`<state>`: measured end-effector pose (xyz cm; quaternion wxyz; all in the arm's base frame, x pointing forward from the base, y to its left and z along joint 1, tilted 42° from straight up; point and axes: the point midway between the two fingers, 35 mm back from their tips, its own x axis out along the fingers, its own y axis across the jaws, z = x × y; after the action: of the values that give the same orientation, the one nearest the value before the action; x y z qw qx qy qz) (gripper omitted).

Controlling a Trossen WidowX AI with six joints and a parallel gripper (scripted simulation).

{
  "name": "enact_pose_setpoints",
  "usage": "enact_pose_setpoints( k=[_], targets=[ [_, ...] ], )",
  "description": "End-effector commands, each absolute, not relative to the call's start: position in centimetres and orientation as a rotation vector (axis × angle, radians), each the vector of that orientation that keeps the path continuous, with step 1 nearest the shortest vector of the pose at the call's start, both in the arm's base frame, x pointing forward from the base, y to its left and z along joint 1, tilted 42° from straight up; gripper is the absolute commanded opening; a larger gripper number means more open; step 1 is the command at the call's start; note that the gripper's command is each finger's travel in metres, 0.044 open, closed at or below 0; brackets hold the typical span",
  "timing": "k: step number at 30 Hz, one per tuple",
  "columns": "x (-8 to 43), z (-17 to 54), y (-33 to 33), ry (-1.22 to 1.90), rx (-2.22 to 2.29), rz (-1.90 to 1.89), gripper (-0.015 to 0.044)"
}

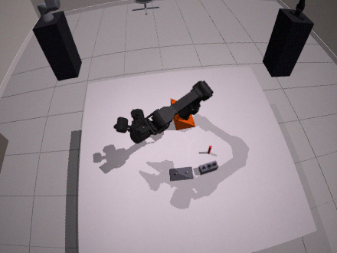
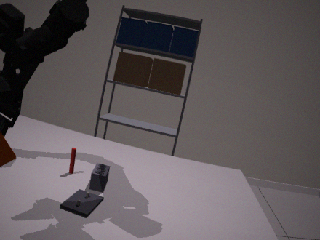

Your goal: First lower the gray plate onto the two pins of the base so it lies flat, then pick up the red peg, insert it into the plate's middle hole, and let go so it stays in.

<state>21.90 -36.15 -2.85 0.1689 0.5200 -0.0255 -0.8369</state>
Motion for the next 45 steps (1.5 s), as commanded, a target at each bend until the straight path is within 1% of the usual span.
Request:
enact_pose_setpoints(
  k=[1, 6, 11, 16, 22, 24, 29, 35, 45],
  targets=[
    [26.1, -1.5, -31.6, 0.289, 1.572, -2.209, 0.044],
    [30.6, 0.8, -24.5, 0.737, 1.641, -1.918, 0.044],
    [33.6, 3.7, -16.5, 1.136, 1.652, -1.566, 0.044],
    [35.0, 7.4, -8.3, 1.468, 1.623, -1.177, 0.044],
    [34.9, 12.6, 0.8, 1.756, 1.571, -0.692, 0.044],
    [34.7, 13.2, 1.8, 1.782, 1.565, -0.636, 0.044],
    [34.4, 12.7, 1.5, 1.782, 1.565, -0.637, 0.044],
    [34.1, 8.2, 5.5, 1.782, 1.567, -0.634, 0.044],
    [34.1, 7.1, 6.8, 1.783, 1.567, -0.633, 0.044]
  ],
)
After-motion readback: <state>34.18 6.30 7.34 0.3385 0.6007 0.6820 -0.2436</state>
